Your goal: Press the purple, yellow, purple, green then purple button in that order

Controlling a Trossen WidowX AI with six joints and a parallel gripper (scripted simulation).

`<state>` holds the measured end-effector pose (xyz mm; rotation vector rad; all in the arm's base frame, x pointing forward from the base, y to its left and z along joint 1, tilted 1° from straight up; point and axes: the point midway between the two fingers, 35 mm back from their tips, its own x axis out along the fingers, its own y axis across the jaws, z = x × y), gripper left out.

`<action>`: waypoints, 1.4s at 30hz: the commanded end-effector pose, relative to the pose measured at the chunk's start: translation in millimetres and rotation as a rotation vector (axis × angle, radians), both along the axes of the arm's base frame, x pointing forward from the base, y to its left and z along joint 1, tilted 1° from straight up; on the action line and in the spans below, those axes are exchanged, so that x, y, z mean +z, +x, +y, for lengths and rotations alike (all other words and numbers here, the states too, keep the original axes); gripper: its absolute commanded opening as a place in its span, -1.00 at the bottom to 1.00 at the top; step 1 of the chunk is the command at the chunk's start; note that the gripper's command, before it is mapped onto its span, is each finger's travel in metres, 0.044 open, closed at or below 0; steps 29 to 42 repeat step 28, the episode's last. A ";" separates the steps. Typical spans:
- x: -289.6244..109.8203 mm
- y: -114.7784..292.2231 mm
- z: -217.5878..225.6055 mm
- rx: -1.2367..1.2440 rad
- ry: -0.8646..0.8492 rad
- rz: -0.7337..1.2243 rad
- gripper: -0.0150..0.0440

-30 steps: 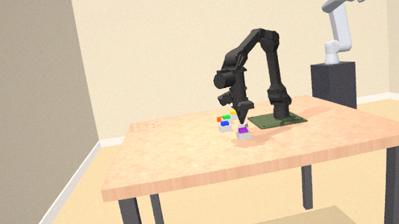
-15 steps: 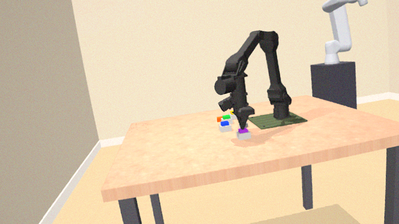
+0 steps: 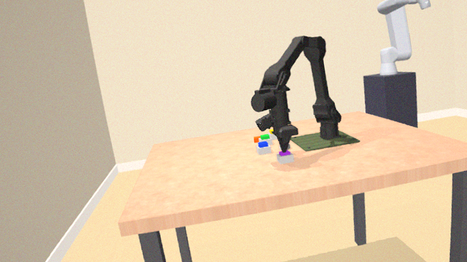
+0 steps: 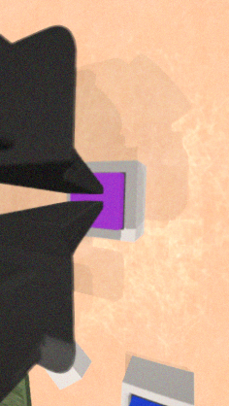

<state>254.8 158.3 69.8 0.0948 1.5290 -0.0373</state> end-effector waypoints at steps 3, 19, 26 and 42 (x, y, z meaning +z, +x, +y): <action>-2.6 -1.4 -1.3 -0.006 -0.008 0.007 -0.42; 57.1 0.8 7.1 -0.006 -0.007 0.007 -0.07; 93.7 1.0 17.7 -0.006 -0.006 0.007 0.56; 93.7 1.0 17.7 -0.006 -0.006 0.007 0.64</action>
